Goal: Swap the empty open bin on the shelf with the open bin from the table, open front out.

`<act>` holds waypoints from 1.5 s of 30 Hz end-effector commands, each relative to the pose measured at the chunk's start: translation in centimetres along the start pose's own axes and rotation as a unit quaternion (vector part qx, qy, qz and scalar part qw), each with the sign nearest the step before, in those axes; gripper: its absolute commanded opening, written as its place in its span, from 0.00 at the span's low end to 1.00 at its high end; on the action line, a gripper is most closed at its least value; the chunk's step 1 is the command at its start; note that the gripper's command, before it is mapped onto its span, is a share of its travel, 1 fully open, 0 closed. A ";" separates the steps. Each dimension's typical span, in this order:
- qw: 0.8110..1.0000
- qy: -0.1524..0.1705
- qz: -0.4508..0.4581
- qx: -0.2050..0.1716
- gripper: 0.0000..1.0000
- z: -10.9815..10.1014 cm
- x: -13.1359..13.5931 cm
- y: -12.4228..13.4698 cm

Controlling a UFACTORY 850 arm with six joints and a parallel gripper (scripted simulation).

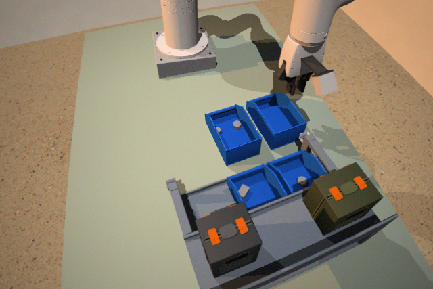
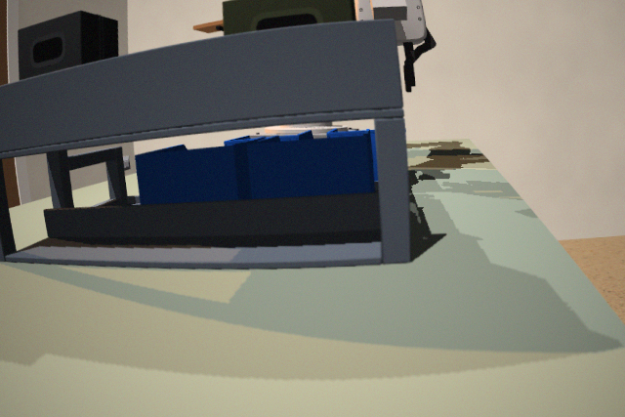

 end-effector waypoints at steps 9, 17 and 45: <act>1.000 0.000 0.000 0.001 0.26 -1.4 0.0 -0.1; 1.000 0.000 0.000 0.001 0.26 -1.9 0.0 -0.1; 1.000 0.000 0.000 0.001 0.00 -2.0 0.0 -0.1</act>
Point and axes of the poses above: the point where the finger pads meet when closed, its own z axis out along the fingers, its own x axis across the jaws, y = z × x, the point moved 1 cm from there along -z, back along the fingers, and after that the axes turned 12 degrees about -z, right-handed, at the moved point
